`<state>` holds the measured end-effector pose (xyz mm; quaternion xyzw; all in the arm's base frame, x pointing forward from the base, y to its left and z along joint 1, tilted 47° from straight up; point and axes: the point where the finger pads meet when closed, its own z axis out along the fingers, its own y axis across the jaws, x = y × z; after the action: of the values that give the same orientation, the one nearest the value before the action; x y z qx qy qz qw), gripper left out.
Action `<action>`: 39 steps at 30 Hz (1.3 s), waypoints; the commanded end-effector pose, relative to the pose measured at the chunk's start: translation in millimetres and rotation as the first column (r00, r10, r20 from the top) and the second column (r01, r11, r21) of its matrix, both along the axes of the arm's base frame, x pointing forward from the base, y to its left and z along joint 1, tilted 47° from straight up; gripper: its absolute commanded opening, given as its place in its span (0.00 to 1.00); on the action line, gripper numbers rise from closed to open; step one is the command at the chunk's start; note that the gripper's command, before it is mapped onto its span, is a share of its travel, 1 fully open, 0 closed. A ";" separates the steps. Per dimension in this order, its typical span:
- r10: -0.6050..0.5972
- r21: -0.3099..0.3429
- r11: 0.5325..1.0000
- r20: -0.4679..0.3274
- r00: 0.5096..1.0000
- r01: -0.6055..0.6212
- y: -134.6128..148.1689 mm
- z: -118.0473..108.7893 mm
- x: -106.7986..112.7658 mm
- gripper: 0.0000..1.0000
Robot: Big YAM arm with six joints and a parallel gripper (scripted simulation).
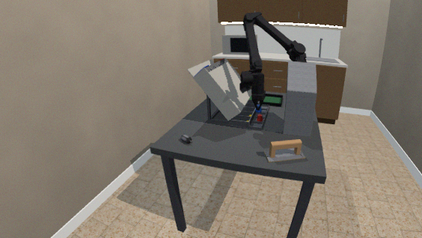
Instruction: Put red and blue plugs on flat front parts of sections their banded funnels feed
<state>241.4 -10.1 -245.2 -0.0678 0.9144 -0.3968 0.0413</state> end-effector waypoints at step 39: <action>-0.003 0.002 1.000 0.001 1.000 0.003 -36.7 -36.2 6.3 0.00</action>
<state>242.6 -42.9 -275.7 -0.0587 0.9144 -0.3987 0.0389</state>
